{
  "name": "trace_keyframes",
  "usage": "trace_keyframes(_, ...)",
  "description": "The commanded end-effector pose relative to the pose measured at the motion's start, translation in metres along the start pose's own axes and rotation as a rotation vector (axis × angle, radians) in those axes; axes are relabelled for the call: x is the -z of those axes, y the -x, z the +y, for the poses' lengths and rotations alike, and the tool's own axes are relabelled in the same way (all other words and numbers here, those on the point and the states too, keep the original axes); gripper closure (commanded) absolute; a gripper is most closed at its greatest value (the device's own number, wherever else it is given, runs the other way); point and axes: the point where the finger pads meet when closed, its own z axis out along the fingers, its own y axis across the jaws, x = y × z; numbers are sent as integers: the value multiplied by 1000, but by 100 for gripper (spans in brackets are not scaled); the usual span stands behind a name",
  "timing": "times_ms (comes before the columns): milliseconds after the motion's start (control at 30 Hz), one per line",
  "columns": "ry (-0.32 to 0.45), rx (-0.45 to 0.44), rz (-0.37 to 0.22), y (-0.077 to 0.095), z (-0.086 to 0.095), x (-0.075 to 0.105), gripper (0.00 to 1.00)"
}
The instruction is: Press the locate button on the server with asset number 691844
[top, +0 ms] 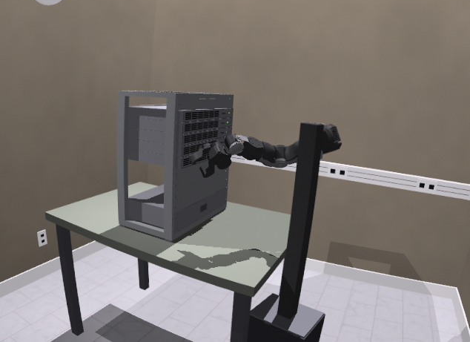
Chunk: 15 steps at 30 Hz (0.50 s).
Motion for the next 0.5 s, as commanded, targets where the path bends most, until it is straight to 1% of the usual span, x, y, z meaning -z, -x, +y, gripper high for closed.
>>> trace_keyframes(0,16,-23,-3,1,0,2,40)
trace_keyframes(100,29,-55,-7,3,-4,5,40)
trace_keyframes(167,29,-55,-7,3,-4,5,40)
trace_keyframes(467,75,-166,-19,10,-20,16,40)
